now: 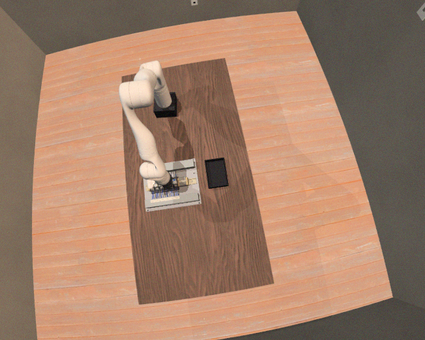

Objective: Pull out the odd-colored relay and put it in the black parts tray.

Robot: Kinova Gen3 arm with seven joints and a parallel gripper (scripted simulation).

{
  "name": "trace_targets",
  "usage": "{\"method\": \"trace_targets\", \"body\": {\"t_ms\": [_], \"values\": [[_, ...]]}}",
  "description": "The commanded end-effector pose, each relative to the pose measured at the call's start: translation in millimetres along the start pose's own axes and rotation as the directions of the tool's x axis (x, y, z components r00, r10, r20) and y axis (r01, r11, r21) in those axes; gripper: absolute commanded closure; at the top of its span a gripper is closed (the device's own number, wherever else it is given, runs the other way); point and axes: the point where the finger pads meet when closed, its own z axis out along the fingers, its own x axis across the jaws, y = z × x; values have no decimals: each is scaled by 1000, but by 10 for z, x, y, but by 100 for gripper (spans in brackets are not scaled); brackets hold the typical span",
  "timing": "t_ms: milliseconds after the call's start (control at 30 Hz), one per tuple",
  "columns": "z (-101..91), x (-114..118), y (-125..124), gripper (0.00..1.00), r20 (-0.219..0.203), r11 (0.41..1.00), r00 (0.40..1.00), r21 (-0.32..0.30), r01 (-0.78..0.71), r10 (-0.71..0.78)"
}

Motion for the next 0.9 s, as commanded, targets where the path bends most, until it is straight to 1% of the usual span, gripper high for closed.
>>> {"method": "trace_targets", "body": {"t_ms": [0, 200, 533, 867], "values": [[-10, -7, 0, 100, 5, 1000, 1000, 0, 0, 0], [-11, -1, 0, 100, 23, 1000, 1000, 0, 0, 0], [-12, 1, 0, 100, 29, 1000, 1000, 0, 0, 0], [-13, 8, 0, 100, 52, 1000, 999, 0, 0, 0]]}}
